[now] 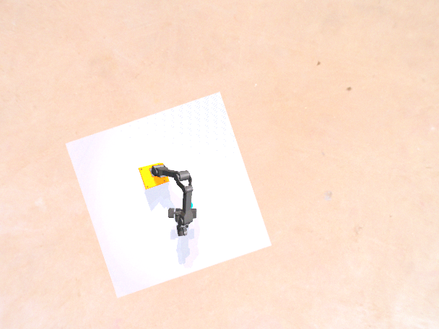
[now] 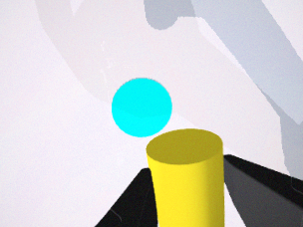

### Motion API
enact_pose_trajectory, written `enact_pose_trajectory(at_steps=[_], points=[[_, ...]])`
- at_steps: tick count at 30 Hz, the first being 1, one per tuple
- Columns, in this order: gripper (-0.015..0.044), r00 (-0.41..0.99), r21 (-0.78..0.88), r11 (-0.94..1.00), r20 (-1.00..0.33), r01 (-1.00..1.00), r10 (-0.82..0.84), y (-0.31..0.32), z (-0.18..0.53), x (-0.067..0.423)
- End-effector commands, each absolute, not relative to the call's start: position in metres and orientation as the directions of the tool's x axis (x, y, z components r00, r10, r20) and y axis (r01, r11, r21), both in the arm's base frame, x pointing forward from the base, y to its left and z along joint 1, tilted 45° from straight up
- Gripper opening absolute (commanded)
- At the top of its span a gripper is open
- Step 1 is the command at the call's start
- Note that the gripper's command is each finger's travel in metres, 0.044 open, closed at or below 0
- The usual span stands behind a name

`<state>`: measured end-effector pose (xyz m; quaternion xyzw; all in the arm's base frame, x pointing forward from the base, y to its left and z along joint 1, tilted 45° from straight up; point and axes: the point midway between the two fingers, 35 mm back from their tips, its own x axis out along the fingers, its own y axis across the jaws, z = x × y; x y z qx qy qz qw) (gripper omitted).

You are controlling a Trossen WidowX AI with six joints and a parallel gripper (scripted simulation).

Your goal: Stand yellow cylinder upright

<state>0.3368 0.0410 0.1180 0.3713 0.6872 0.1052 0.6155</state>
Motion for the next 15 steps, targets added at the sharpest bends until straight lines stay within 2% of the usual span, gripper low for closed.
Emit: enact_pose_trajectory(at_steps=[1, 15], points=[[0.0105, 0.047, 0.585, 0.72, -0.787, 0.374, 0.615, 0.041, 0.117, 0.336], [0.0105, 0.072, 0.531, 0.768, -0.836, 0.357, 0.544, 0.044, 0.107, 0.335]])
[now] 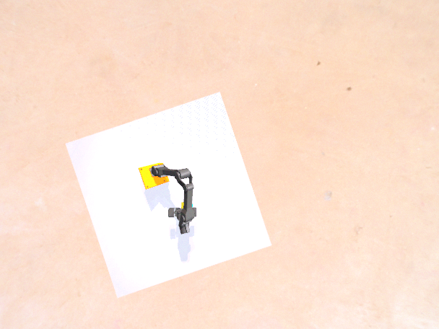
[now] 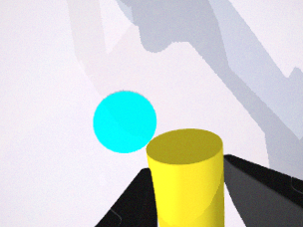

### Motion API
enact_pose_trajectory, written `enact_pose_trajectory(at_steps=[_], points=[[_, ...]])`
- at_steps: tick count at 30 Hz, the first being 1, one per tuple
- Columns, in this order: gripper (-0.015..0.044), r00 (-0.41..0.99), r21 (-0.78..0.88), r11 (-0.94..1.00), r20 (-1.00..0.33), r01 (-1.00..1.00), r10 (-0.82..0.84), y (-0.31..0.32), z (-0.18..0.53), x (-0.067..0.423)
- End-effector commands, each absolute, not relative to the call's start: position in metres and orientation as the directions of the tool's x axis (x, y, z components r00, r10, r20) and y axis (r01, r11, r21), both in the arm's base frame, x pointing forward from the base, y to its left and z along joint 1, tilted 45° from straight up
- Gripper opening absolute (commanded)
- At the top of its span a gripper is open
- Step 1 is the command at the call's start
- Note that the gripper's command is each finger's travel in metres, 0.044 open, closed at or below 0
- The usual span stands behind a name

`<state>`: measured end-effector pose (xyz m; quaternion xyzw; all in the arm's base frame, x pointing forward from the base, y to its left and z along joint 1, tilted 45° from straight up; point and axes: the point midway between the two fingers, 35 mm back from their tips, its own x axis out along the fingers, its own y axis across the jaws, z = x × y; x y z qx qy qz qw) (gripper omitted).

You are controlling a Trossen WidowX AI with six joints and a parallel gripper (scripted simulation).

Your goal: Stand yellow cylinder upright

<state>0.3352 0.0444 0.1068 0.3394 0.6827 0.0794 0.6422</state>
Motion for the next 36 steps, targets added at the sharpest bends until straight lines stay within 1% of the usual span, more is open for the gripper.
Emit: enact_pose_trajectory(at_steps=[1, 36], points=[[0.0105, 0.074, 0.527, 0.771, -0.839, 0.356, 0.539, 0.044, 0.107, 0.335], [0.0105, 0.183, 0.404, 0.851, -0.914, 0.336, 0.362, 0.049, 0.088, 0.337]])
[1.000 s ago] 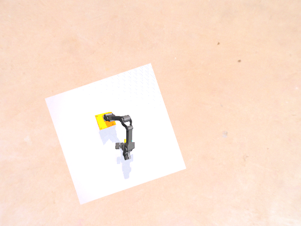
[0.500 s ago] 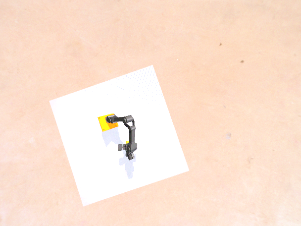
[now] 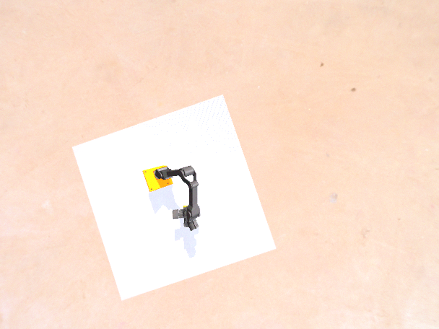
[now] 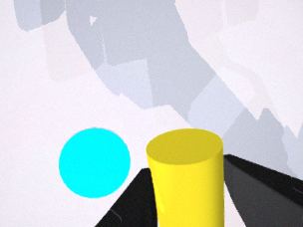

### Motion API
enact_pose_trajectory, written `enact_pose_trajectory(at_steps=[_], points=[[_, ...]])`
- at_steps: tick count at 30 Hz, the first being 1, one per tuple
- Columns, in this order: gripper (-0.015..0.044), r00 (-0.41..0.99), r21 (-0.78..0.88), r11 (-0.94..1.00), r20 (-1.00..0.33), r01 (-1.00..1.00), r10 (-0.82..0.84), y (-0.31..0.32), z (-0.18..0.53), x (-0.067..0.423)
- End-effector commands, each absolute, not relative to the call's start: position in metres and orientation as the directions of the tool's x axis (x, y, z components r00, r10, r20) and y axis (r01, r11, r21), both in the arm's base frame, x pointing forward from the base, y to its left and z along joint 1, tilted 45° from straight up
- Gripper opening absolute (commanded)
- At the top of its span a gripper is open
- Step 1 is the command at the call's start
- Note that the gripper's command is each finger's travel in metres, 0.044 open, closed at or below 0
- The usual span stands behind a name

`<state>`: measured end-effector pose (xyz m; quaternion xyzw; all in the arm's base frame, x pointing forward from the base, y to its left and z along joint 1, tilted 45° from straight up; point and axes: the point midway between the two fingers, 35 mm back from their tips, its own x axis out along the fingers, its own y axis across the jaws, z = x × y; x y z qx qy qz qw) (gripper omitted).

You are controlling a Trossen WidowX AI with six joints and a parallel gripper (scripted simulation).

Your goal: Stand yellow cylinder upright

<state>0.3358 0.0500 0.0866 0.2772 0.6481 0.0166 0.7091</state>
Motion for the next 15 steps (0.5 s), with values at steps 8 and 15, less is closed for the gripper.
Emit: enact_pose_trajectory(at_steps=[8, 15], points=[[0.0105, 0.216, 0.38, 0.861, -0.922, 0.337, 0.323, 0.05, 0.0855, 0.3374], [0.0105, 0.246, 0.362, 0.869, -0.925, 0.338, 0.289, 0.0507, 0.0835, 0.3382]])
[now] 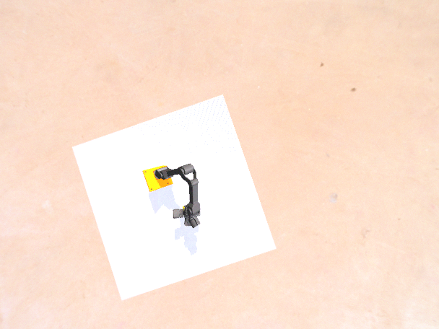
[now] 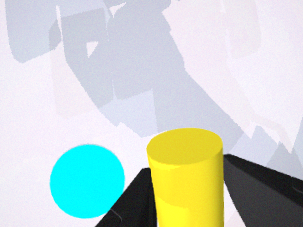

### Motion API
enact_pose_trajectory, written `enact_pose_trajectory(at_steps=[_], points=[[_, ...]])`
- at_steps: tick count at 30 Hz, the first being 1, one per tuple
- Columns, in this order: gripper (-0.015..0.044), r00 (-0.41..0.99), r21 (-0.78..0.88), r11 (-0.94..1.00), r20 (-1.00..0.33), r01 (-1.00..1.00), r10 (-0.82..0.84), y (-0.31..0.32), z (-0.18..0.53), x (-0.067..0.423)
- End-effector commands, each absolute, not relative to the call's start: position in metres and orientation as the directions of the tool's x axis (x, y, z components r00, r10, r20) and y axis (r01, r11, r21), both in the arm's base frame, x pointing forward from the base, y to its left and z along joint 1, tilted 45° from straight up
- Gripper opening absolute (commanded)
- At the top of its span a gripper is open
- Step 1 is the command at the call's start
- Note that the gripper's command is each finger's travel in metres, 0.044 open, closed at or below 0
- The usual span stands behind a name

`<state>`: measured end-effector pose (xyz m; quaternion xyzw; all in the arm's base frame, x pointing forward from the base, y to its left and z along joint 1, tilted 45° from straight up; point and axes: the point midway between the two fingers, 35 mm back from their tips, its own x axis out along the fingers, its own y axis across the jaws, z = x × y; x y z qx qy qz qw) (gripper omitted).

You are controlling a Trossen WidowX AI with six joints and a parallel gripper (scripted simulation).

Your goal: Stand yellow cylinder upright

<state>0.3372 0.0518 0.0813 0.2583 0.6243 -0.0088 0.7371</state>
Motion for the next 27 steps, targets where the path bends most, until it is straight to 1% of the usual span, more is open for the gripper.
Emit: enact_pose_trajectory(at_steps=[1, 27], points=[[0.0105, 0.25, 0.359, 0.87, -0.925, 0.339, 0.284, 0.0508, 0.0832, 0.3383], [0.0105, 0.374, 0.309, 0.882, -0.912, 0.356, 0.169, 0.0536, 0.0797, 0.3414]])
